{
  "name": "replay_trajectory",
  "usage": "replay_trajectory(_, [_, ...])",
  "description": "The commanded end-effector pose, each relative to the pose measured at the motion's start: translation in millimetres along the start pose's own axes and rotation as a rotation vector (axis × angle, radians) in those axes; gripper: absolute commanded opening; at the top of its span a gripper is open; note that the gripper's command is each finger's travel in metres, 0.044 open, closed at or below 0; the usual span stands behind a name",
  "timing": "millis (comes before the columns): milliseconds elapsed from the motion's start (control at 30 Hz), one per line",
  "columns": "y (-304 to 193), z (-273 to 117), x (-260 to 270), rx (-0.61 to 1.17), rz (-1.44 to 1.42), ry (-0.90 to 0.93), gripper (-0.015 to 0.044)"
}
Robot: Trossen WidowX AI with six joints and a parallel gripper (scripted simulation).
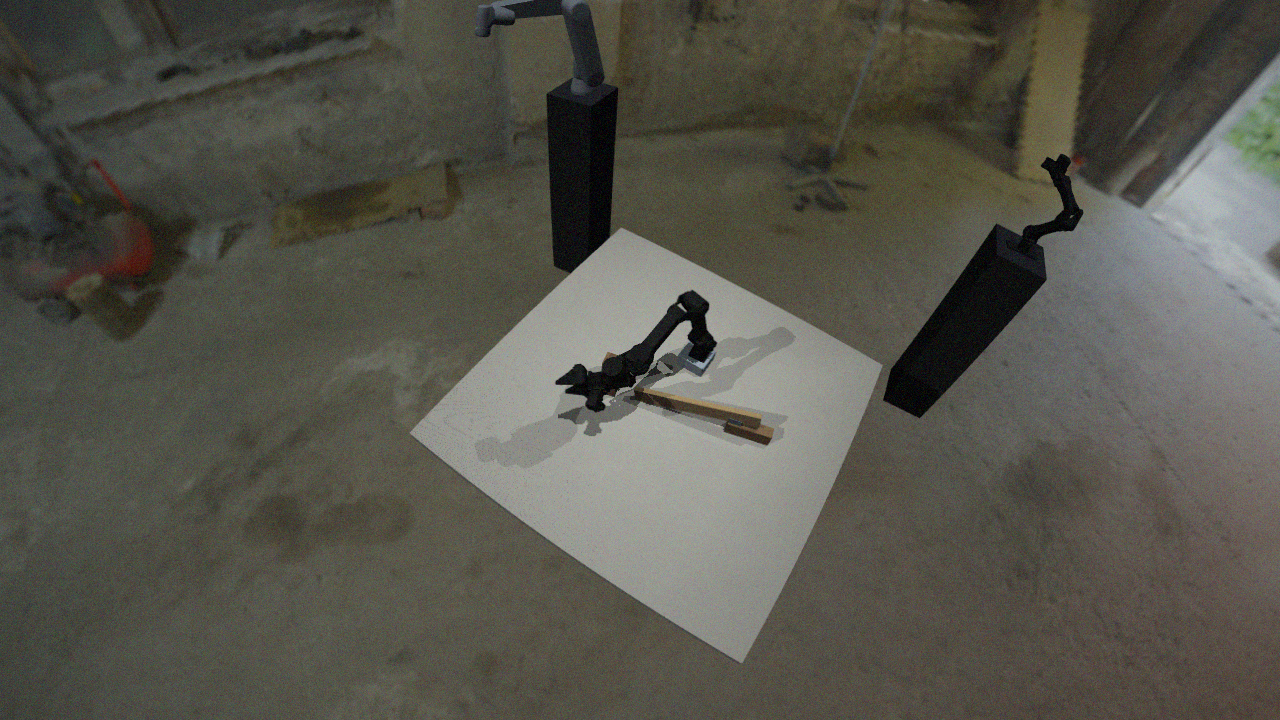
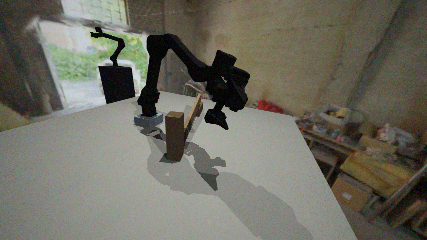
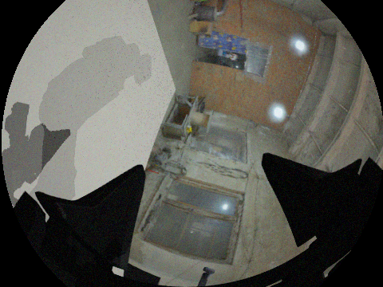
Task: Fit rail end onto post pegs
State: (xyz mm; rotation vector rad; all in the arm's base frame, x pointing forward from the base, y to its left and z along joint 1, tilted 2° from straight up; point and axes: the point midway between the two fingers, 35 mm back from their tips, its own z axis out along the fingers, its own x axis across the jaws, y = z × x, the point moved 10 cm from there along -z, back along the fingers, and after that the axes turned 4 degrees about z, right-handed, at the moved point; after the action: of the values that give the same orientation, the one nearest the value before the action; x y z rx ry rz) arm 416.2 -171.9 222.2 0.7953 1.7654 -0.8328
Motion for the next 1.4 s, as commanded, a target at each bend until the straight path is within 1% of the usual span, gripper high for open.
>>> replay_trajectory(0, [7,-41,33,-0.220,-0.258,0.248,0.0440])
replay_trajectory(400, [-12,-107,74,-0.509,-0.561,0.614,0.0440])
replay_trajectory(833, [-50,-192,110,-0.811,-0.800,1.066,0.0440])
replay_trajectory(1367, [-47,-193,115,-0.816,-0.802,1.075,0.0440])
